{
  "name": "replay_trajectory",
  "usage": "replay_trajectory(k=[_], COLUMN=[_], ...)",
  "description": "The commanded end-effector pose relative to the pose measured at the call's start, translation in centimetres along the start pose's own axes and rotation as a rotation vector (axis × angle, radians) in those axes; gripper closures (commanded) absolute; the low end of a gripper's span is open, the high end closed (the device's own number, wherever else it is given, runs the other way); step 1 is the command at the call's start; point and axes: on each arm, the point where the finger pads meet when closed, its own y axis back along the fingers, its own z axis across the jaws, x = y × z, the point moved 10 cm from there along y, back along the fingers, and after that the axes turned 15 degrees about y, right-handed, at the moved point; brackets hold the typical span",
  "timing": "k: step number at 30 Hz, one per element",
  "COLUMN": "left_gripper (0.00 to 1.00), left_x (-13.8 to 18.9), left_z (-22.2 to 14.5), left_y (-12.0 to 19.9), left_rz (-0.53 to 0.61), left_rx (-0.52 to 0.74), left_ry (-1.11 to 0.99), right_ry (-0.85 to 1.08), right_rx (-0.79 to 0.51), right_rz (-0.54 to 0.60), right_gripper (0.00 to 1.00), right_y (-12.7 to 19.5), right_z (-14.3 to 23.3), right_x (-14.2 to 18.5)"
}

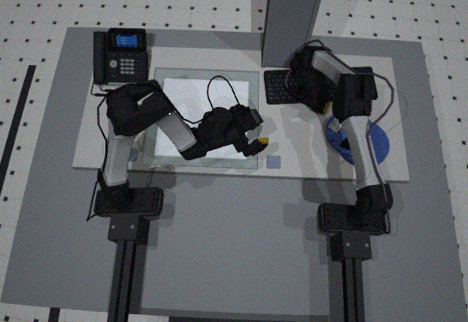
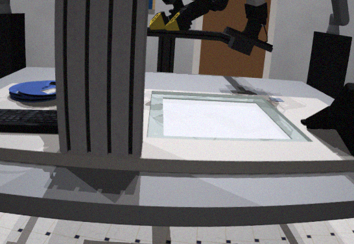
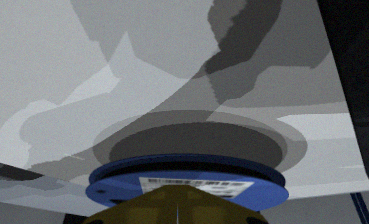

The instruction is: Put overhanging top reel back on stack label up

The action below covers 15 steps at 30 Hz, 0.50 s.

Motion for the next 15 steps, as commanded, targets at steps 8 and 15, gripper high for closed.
replay_trajectory(k=[8, 15], left_gripper=[0.00, 0.00], left_x=[1.1, 1.8], left_z=[0.3, 0.4], left_y=[-0.3, -0.4], left_rz=[-0.005, -0.004], left_rx=[-0.010, -0.010], left_ry=[-0.002, -0.005], right_ry=[-0.038, -0.031], right_rx=[0.033, 0.027], right_rz=[-0.015, -0.010], right_gripper=[1.00, 1.00], right_y=[-0.7, -1.5], right_z=[-1.0, -1.1], right_x=[-0.6, -1.0])
